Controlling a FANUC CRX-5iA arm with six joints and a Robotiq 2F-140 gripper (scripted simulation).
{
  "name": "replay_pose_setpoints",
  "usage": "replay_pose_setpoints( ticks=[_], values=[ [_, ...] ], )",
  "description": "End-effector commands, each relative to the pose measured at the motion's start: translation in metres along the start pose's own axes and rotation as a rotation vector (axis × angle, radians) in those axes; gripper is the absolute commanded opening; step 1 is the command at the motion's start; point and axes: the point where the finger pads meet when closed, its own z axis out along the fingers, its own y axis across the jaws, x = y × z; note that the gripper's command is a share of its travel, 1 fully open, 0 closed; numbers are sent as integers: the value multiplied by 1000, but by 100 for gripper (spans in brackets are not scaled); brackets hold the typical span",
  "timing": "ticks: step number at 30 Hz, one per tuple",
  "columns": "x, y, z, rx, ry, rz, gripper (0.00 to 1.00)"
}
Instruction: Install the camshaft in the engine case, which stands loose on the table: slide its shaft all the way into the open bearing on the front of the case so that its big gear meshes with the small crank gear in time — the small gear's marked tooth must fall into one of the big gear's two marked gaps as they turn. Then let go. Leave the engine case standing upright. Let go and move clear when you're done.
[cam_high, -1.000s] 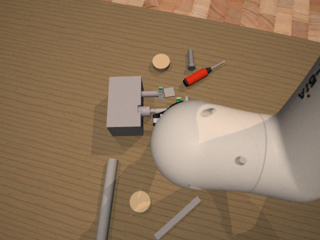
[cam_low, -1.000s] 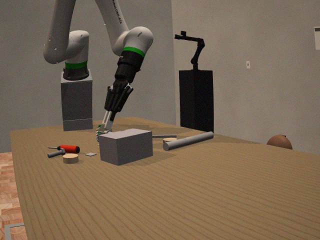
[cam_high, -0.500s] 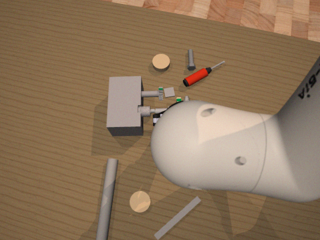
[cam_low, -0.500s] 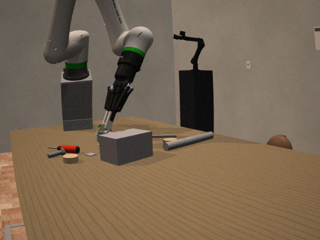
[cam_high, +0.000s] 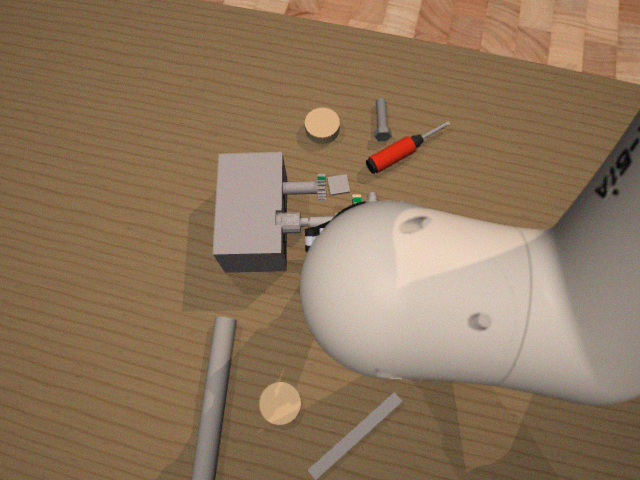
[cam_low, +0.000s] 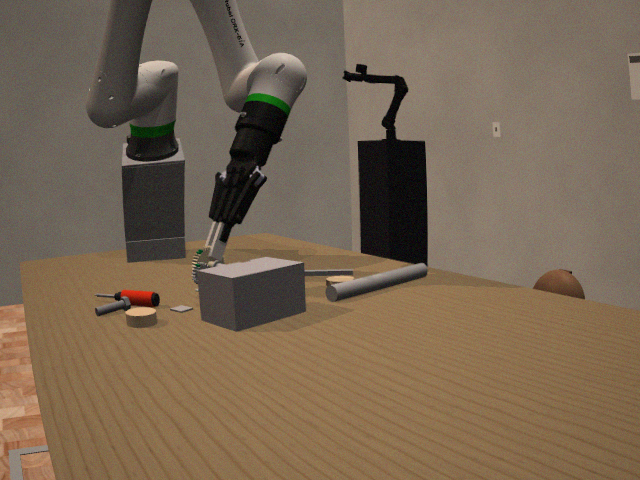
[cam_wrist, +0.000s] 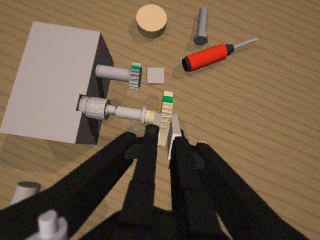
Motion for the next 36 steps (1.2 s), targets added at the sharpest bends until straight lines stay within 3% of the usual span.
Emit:
replay_pose_setpoints(
  ticks=[1,36],
  values=[
    [0,-1,0,1,0,1,14],
    [0,-13,0,1,0,1,14]
  ],
)
